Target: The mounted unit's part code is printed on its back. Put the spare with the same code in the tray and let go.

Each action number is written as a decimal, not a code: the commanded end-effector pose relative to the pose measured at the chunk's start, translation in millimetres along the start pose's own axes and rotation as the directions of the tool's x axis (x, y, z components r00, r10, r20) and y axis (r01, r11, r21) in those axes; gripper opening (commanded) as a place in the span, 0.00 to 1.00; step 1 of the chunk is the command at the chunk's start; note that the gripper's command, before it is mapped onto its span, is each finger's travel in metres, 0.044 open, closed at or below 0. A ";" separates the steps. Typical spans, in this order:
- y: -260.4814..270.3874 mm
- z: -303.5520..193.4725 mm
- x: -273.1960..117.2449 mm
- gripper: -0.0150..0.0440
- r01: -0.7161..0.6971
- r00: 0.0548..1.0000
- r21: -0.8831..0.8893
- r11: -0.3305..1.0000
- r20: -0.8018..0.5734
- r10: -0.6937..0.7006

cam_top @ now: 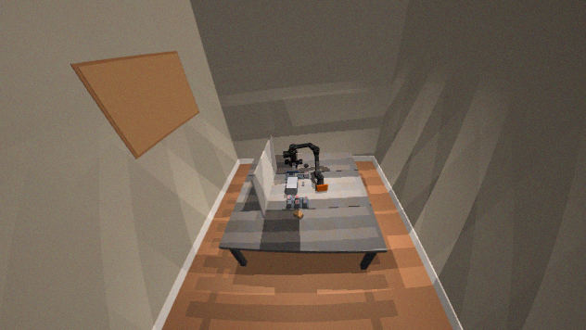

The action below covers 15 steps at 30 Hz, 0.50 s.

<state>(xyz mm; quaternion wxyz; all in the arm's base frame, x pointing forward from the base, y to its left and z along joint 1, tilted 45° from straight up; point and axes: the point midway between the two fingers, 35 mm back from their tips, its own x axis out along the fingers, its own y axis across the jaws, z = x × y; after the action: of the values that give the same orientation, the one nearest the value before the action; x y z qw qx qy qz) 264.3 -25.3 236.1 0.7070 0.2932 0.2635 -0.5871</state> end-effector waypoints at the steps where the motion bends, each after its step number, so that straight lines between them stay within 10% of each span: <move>1: 14.5 1.6 -0.3 0.25 0.003 1.000 -0.006 1.000 0.007 -0.003; 15: 53.4 0.8 5.3 0.25 0.014 1.000 -0.006 1.000 0.017 -0.014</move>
<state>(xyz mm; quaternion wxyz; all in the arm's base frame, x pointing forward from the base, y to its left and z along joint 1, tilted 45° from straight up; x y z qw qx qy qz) 316.1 -21.4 235.8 0.7037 0.2849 0.2629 -0.5954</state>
